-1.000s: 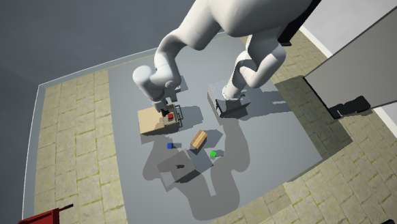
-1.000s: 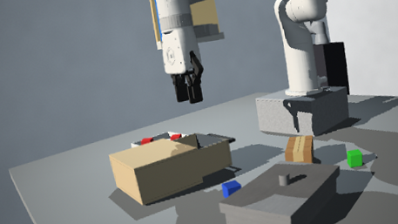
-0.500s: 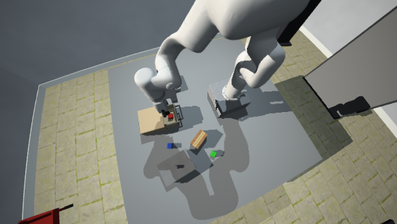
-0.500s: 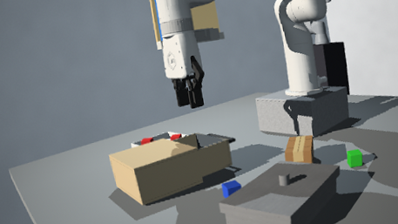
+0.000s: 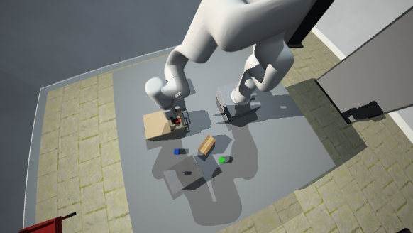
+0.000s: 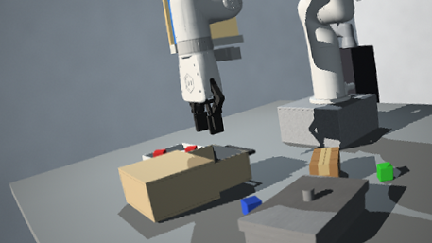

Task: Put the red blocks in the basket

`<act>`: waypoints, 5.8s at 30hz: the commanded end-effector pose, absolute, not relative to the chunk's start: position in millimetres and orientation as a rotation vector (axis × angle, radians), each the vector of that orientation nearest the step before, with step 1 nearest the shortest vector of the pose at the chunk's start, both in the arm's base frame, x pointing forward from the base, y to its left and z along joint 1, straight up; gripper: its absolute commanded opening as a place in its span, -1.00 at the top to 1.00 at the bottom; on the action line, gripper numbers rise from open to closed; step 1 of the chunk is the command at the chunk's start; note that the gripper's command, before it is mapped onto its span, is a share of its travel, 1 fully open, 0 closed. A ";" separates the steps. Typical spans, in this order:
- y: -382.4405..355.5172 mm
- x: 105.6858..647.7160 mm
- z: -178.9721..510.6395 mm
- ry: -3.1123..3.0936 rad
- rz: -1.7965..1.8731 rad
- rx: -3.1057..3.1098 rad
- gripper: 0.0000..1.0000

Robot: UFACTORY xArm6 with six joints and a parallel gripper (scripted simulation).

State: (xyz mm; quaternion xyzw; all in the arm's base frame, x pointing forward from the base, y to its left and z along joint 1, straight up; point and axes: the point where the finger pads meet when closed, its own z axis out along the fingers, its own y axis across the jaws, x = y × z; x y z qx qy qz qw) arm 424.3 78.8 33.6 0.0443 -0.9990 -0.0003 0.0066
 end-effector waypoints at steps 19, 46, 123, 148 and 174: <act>78.9 426.1 -18.4 -3.130 -0.002 0.139 -0.19; 79.0 426.7 -29.5 -3.130 -0.002 0.139 -0.19; 79.2 427.3 -67.0 -3.130 -0.002 0.139 -0.19; 79.2 427.3 -67.1 -3.130 -0.002 0.139 1.00; 79.2 427.3 -67.1 -3.130 -0.002 0.139 1.00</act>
